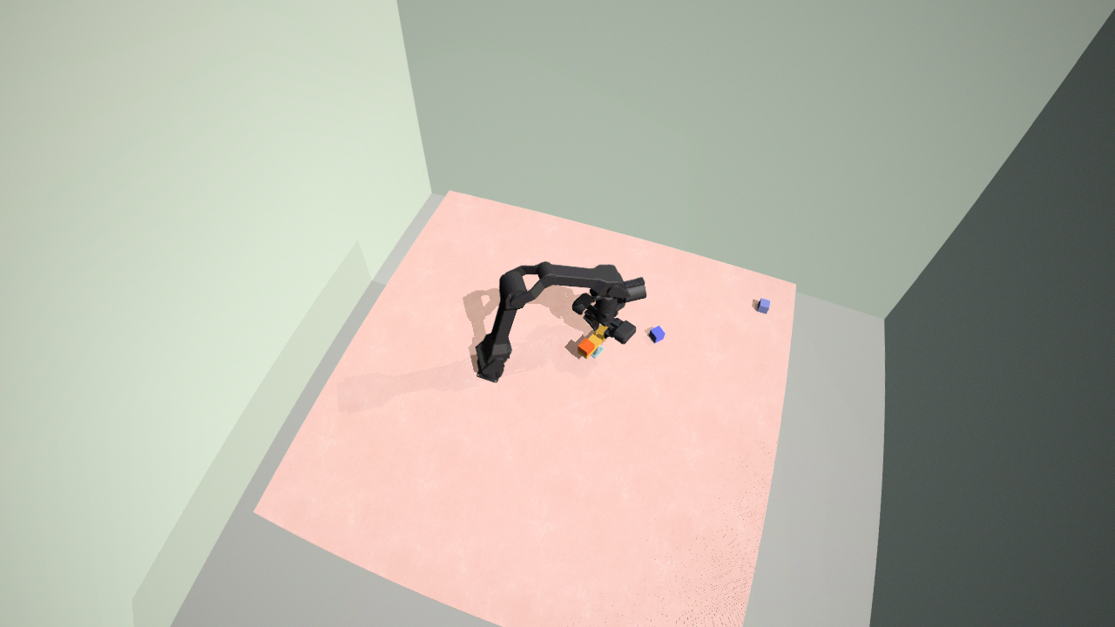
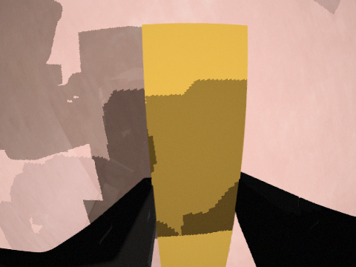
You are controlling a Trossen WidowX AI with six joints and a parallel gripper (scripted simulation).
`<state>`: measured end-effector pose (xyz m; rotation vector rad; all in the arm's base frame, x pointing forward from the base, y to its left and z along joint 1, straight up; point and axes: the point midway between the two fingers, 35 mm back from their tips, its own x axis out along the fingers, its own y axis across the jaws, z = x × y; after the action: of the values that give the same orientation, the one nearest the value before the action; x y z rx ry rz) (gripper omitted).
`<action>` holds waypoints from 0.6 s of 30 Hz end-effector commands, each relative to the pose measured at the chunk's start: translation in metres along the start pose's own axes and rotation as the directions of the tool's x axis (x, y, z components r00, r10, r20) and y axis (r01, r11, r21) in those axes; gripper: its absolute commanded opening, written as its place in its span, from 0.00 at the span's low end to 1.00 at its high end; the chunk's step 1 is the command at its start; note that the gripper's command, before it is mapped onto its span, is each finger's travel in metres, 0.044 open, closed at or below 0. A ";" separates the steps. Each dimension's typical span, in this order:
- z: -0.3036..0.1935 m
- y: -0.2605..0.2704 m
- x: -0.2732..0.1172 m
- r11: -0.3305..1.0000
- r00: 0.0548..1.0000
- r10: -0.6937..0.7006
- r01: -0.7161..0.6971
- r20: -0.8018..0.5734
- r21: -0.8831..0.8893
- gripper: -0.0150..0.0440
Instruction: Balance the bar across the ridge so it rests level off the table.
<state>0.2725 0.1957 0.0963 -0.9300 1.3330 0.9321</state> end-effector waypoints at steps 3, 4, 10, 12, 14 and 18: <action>0.000 0.000 0.001 1.000 1.000 -0.001 0.001 0.001 0.002 0.25; 0.000 0.000 0.001 1.000 1.000 -0.001 0.001 0.001 0.002 0.25; 0.000 0.000 0.002 1.000 1.000 -0.001 0.001 0.001 0.002 0.25; 0.000 0.000 0.002 1.000 1.000 -0.001 0.001 0.001 0.002 0.25; 0.000 0.000 0.002 1.000 1.000 -0.001 0.001 0.001 0.002 0.25; 0.000 0.000 0.002 1.000 1.000 -0.001 0.001 0.001 0.002 0.25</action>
<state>0.2725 0.1957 0.0948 -0.9300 1.3330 0.9321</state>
